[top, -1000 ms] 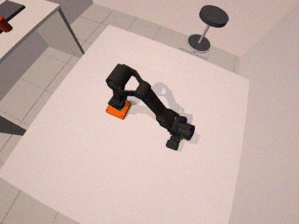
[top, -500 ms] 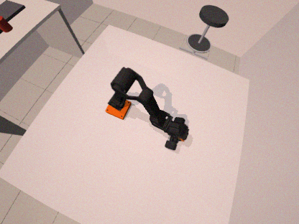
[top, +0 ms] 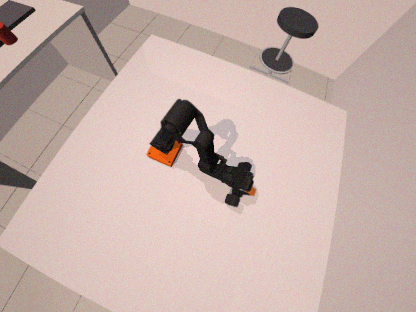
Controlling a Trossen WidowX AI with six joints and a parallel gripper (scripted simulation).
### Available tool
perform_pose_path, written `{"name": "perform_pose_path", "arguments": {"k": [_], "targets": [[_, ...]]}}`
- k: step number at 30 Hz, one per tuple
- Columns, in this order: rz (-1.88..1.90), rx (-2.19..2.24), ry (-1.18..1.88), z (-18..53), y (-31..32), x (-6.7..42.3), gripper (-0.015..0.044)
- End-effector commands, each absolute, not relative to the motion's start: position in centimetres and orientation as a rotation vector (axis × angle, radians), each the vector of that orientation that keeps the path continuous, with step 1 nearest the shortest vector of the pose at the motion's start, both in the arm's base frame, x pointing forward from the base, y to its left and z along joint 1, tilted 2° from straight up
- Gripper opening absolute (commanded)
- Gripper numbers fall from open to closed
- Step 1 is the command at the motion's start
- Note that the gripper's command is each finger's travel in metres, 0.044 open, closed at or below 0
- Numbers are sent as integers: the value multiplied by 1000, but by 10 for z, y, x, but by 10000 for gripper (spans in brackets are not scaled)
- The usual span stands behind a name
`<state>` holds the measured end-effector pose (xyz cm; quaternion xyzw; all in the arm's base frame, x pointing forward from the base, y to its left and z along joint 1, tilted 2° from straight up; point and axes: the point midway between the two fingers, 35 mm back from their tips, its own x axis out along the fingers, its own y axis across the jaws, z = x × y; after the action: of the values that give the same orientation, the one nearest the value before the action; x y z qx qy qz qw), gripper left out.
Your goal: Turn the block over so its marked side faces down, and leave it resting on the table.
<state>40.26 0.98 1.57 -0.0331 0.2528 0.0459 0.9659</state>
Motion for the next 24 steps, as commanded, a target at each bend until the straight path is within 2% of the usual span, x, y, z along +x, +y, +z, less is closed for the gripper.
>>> {"name": "perform_pose_path", "arguments": {"k": [1,17,24], "targets": [[97,-67,483,17,10,400,0],[98,-66,462,19,10,400,0],[98,-66,462,19,10,400,184]]}}
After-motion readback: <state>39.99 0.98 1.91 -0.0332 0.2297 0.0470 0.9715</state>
